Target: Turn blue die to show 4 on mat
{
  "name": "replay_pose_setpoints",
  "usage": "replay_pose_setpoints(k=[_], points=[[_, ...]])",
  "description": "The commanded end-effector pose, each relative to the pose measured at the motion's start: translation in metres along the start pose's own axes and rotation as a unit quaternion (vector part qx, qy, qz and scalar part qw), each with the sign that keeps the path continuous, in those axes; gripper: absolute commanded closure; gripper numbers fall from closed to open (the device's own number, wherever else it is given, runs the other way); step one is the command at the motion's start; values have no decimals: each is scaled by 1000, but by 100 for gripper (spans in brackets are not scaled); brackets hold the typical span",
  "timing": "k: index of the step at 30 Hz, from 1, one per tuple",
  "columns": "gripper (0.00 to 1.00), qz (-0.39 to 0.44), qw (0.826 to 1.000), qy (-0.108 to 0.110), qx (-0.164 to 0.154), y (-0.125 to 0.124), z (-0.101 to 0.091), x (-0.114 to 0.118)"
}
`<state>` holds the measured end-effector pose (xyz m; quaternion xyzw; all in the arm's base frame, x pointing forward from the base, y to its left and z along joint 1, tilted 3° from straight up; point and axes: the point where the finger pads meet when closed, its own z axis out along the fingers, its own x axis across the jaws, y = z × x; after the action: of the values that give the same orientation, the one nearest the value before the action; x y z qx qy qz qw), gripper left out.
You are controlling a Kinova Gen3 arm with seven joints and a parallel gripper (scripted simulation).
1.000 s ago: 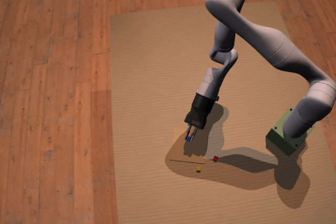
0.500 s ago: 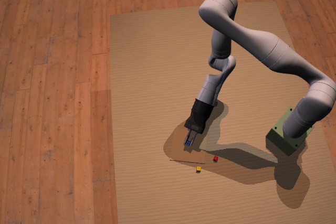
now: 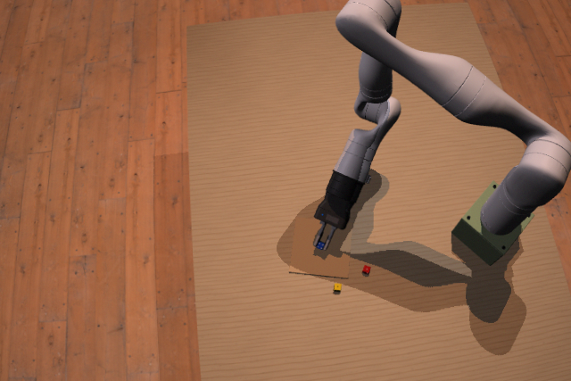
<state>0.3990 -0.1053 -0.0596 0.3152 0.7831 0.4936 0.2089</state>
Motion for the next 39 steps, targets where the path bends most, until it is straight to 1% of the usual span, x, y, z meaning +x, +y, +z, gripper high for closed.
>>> replay_pose_setpoints(k=[1,30,39], points=[[66,0,1000,0,0,1,0,0],[66,0,1000,0,0,0,0,0],[66,0,1000,0,0,-3,2,0]])
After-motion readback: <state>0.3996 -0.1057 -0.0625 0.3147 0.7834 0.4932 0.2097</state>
